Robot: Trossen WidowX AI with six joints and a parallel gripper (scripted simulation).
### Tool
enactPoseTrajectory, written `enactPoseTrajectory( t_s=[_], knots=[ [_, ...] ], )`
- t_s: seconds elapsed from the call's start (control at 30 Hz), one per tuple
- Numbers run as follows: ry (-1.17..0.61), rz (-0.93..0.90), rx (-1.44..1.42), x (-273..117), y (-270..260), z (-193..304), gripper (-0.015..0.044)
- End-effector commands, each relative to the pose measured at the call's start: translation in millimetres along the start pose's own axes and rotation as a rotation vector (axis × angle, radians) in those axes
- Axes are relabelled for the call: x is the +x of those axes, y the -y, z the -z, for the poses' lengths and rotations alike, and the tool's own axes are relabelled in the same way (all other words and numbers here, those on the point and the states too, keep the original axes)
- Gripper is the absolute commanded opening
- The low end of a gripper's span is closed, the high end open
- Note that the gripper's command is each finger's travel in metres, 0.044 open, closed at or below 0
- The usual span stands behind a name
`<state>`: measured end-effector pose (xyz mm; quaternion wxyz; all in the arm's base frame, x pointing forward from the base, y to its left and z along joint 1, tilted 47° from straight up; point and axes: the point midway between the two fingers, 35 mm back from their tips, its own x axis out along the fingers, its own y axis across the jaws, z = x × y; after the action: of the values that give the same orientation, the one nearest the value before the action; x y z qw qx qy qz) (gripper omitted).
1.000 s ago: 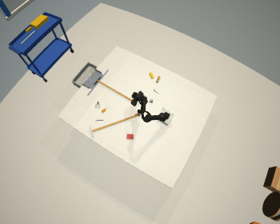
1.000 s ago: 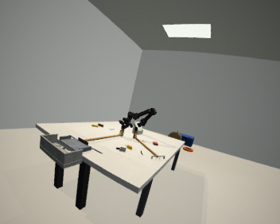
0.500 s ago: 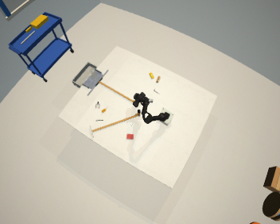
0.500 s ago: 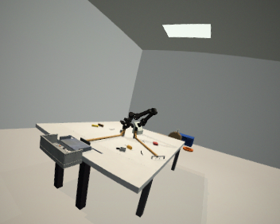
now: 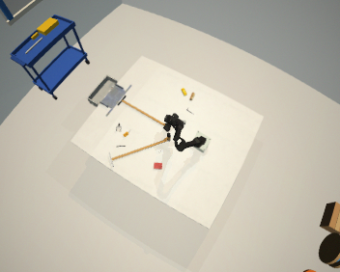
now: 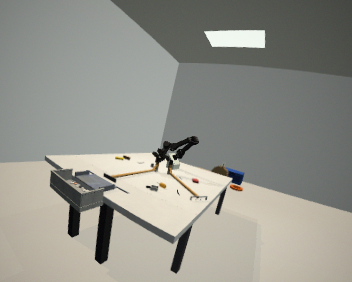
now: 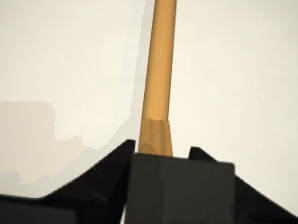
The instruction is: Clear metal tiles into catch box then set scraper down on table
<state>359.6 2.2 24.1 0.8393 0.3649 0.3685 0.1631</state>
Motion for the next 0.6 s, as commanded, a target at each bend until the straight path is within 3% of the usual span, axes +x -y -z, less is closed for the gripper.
enactPoseTrajectory(
  t_s=[0.0, 0.57],
  knots=[
    [0.014, -0.005, -0.011, -6.6, -2.3, 1.8, 0.0000],
    [0.002, 0.000, 0.001, -4.1, -0.2, 5.2, 0.0000]
  ],
)
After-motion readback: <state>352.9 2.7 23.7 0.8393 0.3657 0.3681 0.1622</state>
